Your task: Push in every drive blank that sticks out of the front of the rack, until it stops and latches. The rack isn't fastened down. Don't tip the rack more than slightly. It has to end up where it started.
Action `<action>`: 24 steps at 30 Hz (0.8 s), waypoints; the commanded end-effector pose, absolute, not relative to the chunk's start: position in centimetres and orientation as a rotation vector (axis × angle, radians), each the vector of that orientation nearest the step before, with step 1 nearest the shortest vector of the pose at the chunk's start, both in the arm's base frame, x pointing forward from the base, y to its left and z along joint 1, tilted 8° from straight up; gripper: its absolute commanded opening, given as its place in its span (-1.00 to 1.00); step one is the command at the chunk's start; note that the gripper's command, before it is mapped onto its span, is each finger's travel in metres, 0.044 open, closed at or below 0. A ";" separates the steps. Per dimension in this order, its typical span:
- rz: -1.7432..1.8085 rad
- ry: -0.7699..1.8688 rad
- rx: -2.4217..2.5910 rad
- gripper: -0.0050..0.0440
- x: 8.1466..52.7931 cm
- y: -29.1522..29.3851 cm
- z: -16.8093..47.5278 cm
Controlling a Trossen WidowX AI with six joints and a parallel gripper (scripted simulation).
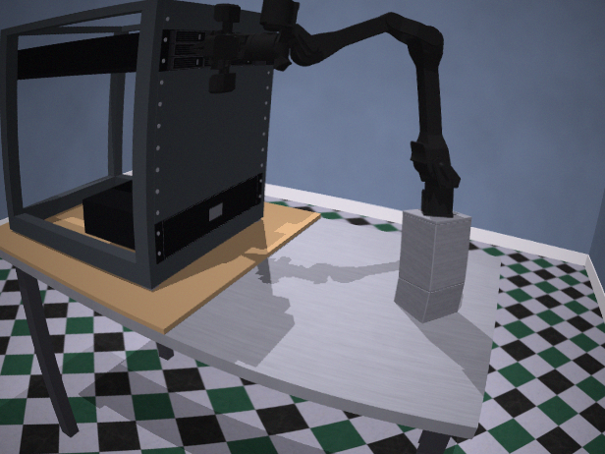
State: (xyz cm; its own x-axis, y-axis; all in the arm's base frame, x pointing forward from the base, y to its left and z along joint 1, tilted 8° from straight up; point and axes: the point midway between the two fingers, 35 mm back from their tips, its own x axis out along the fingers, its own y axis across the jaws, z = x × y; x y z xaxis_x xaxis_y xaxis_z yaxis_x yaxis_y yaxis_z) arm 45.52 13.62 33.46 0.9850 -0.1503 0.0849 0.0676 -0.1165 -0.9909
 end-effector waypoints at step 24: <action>-0.200 0.047 -1.662 -1.00 45.4 13.6 34.5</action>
